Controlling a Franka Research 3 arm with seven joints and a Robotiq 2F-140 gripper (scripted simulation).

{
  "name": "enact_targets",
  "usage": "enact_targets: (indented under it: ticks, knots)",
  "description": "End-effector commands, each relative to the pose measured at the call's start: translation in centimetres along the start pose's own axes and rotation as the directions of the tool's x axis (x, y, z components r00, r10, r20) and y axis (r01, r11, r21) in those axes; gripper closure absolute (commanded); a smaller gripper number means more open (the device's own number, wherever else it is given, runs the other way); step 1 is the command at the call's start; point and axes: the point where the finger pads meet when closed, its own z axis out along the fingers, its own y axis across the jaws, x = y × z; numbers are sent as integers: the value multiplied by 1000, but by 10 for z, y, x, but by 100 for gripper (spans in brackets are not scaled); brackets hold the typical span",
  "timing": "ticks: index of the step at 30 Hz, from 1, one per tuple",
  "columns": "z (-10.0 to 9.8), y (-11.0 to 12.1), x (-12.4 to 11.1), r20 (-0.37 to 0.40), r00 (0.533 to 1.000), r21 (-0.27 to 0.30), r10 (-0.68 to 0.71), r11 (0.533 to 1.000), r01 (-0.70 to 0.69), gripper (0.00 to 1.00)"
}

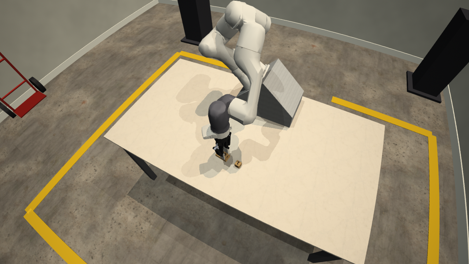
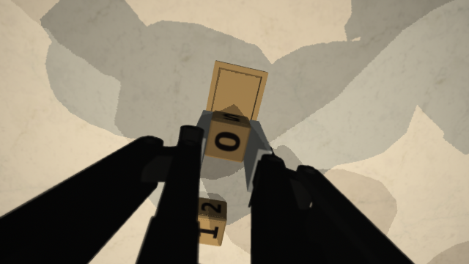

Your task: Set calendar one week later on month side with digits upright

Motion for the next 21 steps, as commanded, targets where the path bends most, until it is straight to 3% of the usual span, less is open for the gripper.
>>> enact_targets:
  ticks: [1, 11, 21]
  knots:
    - [0, -1, -1, 2, 1000, 2, -6, 1000, 6, 84]
    - [0, -1, -1, 2, 1000, 2, -6, 1000, 6, 82]
    - [0, -1, -1, 2, 1000, 2, -6, 1000, 6, 72]
